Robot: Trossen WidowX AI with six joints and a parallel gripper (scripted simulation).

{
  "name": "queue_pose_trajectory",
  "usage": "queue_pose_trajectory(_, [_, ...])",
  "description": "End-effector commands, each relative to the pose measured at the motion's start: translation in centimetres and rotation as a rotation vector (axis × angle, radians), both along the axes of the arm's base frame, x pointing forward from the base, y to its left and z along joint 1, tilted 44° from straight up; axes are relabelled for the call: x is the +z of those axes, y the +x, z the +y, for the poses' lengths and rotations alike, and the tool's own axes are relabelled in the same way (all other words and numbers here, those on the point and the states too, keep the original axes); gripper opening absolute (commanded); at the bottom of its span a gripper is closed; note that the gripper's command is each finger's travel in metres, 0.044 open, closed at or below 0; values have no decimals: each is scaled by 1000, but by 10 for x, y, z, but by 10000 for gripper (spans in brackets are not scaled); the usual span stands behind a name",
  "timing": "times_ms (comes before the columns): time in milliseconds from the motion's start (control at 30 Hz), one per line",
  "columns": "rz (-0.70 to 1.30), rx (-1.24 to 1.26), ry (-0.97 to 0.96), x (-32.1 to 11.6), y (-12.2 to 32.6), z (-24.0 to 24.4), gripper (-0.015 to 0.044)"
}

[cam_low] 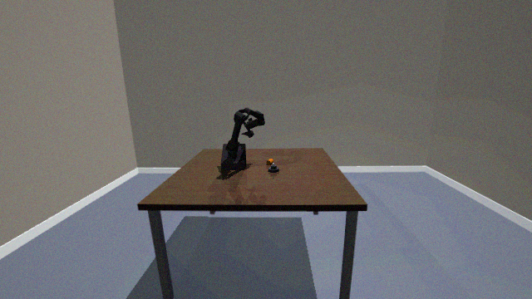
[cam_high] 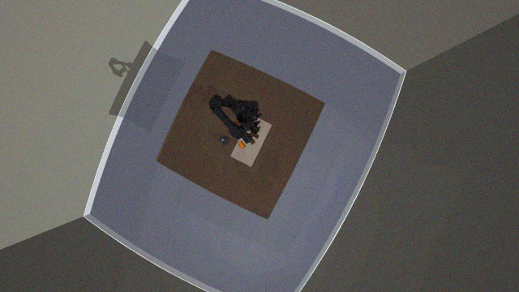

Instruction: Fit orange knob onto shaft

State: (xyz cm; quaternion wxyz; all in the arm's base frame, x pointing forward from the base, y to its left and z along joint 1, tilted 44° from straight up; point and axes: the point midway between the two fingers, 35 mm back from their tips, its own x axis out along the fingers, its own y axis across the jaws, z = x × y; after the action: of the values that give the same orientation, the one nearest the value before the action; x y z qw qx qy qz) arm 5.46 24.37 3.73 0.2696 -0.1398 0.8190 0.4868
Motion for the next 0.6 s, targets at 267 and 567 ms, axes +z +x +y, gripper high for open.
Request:
queue_pose_trajectory(267, [-440, 198, -250, -70, 103, -67, 440])
queue_pose_trajectory(567, [-765, 387, -498, -95, 194, -125, 440])
